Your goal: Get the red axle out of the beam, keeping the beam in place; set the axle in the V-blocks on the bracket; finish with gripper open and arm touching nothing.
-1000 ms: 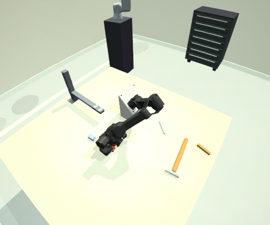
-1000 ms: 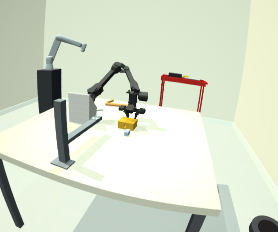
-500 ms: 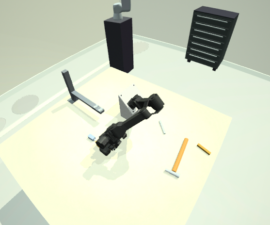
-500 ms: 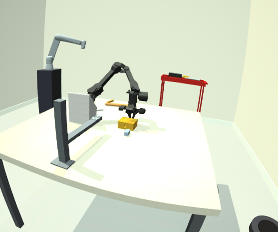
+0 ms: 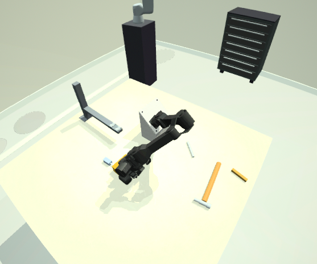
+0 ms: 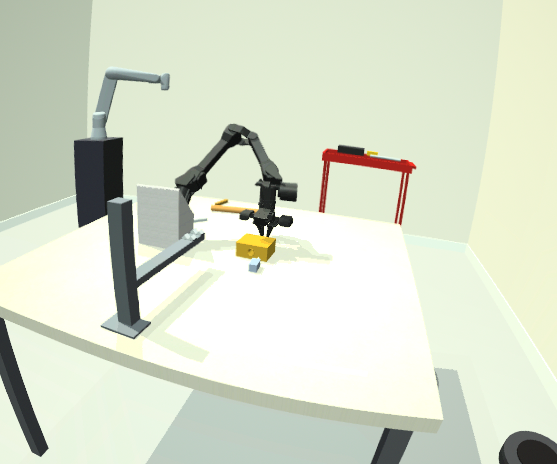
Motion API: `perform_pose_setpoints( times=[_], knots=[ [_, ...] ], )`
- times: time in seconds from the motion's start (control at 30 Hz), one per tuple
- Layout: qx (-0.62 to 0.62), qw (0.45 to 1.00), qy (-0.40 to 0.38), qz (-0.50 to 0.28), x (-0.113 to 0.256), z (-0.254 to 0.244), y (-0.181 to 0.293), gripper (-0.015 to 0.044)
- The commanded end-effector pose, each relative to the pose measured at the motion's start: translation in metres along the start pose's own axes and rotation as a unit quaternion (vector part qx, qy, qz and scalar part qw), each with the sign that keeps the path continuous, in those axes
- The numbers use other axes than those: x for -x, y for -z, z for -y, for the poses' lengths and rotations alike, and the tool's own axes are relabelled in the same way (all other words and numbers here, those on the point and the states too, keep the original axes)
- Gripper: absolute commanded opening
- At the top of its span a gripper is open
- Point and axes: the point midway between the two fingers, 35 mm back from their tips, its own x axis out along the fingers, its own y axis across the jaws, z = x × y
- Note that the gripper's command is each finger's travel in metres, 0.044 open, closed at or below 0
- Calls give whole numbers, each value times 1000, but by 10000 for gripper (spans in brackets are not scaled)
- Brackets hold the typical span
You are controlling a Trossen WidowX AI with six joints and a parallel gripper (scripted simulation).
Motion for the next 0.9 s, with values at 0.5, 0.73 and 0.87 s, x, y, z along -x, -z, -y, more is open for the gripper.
perform_pose_setpoints(
  times=[0.5,0.73,0.87],
  knots=[
    [2,1000,-1,-1,0,-2,32,0],
    [1,1000,-1,-2,0,-1,43,0],
    [1,1000,0,-3,0,-1,49,0]
  ],
)
